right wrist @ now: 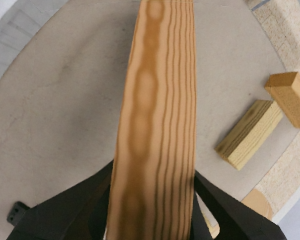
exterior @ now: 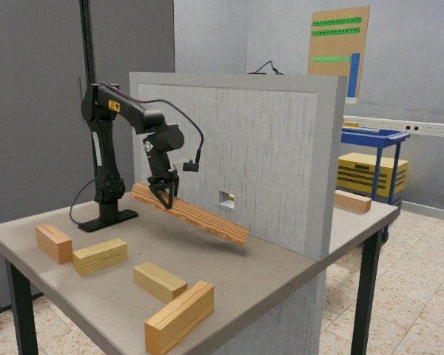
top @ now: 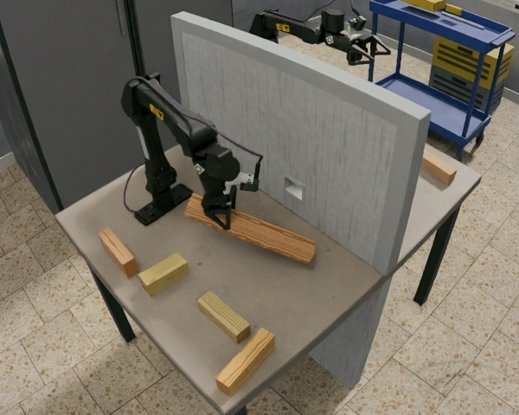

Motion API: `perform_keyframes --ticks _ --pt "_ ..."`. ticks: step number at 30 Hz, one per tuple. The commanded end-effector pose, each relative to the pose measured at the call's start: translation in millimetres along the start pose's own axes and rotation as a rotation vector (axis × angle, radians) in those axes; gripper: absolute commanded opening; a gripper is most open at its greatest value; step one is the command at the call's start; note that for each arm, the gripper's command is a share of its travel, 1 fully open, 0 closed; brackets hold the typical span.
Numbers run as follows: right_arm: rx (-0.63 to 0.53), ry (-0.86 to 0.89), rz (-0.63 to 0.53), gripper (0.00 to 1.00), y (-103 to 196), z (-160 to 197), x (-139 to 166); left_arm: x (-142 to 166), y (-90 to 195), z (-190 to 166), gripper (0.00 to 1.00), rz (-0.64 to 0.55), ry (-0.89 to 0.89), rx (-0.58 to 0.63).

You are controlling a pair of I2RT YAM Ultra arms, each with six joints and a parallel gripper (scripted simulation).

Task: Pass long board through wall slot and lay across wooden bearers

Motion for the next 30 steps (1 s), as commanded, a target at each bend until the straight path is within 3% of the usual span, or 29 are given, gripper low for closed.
perform_keyframes --ticks 1,7,9,11,12,14,18,23,26,30 --pt "-0.048 0.134 -0.1 0.0 16.5 -12.2 -19.9 -14.2 6.6 0.4 1.0 -0.051 0.003 -0.006" --pt "-0.119 0.364 -0.181 0.0 33.1 -22.8 -17.3 -14.2 6.6 0.4 1.0 -0.051 0.003 -0.006" --pt "-0.303 0.443 -0.147 0.0 0.7 -8.4 -0.7 -14.2 6.6 0.4 1.0 -0.051 0.003 -0.006" --pt "-0.279 0.544 -0.236 0.0 9.7 -20.3 -8.2 -14.2 6.6 0.4 1.0 -0.051 0.003 -0.006" --pt "-0.248 0.524 -0.244 0.0 18.8 -23.4 -12.9 -14.2 6.6 0.4 1.0 -0.051 0.003 -0.006" --pt "-0.309 0.516 -0.223 0.0 2.2 -24.8 -3.0 -14.2 6.6 0.4 1.0 -0.051 0.003 -0.006" --pt "-0.445 0.675 -0.35 0.0 -12.8 -22.9 6.9 -14.2 6.6 0.4 1.0 -0.051 0.003 -0.006" --pt "-0.465 0.721 -0.42 0.0 -10.2 -25.5 5.5 -14.2 6.6 0.4 1.0 -0.051 0.003 -0.006" --pt "-0.535 0.722 -0.452 0.0 -28.2 -26.6 18.5 -14.2 6.6 0.4 1.0 -0.051 0.003 -0.006" --pt "-0.554 0.746 -0.512 0.0 -29.1 -28.8 20.1 -14.2 6.6 0.4 1.0 -0.051 0.003 -0.006"
Point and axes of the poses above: on each arm, the point where the finger pads meet when closed, its own y axis back along the fingers, its own z axis across the jaws, x = y × z, the point moved 4 cm from there along y, back along the fingers, and after that the axes turned 3 degrees about -y, right-handed, at the moved point
